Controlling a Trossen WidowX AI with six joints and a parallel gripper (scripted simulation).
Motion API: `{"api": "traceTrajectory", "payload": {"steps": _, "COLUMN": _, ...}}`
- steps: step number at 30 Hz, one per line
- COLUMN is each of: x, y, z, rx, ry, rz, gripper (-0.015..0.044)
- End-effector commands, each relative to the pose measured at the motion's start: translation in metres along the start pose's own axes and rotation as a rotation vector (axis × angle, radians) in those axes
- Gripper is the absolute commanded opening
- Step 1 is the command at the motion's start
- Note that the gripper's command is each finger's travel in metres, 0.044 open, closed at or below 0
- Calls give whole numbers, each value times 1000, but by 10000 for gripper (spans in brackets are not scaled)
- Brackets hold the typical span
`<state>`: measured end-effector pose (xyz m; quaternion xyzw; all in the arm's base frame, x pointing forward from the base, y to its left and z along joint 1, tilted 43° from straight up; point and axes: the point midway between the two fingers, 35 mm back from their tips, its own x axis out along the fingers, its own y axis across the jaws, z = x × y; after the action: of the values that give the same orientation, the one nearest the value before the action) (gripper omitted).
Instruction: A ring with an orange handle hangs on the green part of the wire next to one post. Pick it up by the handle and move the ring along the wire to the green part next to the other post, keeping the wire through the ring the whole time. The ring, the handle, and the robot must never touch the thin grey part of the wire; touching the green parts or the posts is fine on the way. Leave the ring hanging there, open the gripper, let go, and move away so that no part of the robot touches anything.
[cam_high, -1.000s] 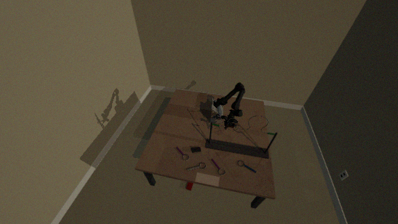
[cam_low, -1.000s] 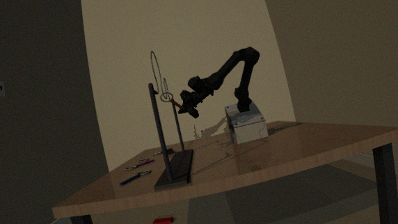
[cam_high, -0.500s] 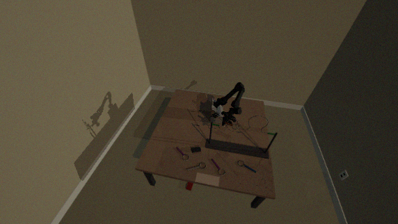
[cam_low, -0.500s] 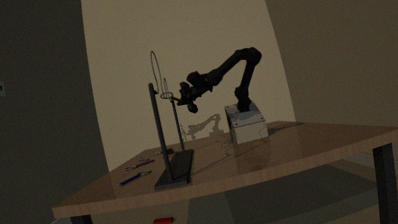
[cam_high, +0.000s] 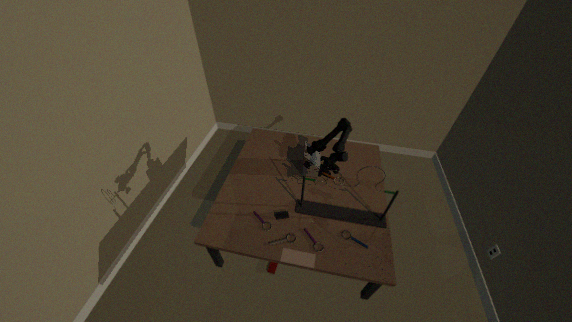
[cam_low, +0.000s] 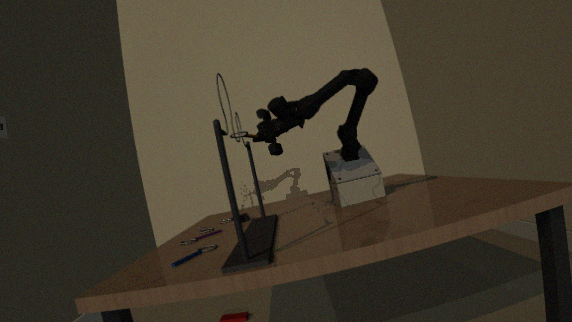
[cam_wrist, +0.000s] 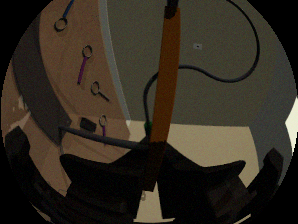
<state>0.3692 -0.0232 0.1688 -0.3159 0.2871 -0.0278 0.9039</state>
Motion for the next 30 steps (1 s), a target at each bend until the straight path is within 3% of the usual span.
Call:
{"api": "traceTrajectory", "payload": {"steps": 1, "x": -4, "y": -14, "z": 4, "rx": -51, "ry": -2, "rz": -43, "gripper": -150}}
{"api": "traceTrajectory", "payload": {"steps": 30, "x": -14, "y": -53, "z": 11, "rx": -246, "ry": 23, "rz": -154, "gripper": -150}}
